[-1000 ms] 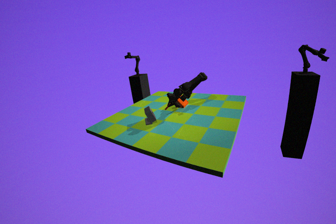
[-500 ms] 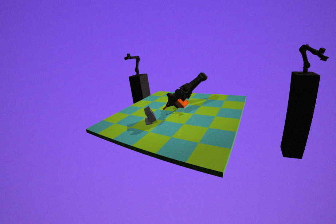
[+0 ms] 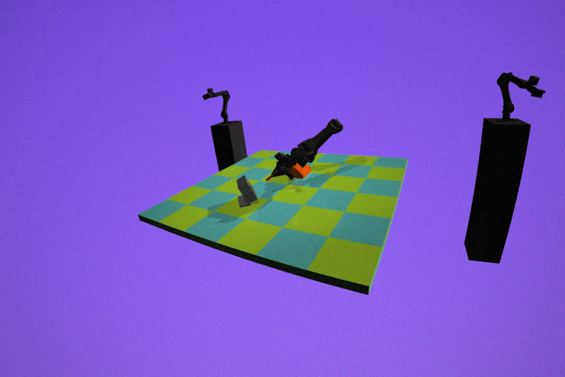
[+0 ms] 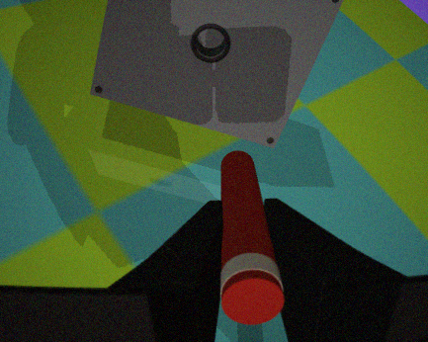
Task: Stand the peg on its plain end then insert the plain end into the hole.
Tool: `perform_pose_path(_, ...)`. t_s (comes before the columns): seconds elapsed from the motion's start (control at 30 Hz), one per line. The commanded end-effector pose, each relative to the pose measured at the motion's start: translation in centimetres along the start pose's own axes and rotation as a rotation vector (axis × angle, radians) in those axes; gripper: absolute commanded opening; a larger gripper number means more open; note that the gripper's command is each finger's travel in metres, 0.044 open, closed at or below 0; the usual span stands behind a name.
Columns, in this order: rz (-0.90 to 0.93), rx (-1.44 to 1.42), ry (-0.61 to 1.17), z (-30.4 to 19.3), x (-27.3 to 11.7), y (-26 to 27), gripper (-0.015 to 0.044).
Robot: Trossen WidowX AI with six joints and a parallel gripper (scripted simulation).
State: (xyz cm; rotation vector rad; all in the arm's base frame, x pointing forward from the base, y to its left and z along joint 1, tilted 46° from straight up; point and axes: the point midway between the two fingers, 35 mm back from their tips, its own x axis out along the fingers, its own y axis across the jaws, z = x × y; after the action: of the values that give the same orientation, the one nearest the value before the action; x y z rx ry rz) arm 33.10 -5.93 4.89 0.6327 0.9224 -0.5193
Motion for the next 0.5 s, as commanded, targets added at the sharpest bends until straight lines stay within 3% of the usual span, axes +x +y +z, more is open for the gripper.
perform_pose_path(0.0, -0.003, 0.011, -0.018, 0.1, 0.1, 0.0, 0.0)
perform_pose_path(0.47, 0.002, 0.036, -0.059, 1.1, 1.5, 0.4, 0.0)
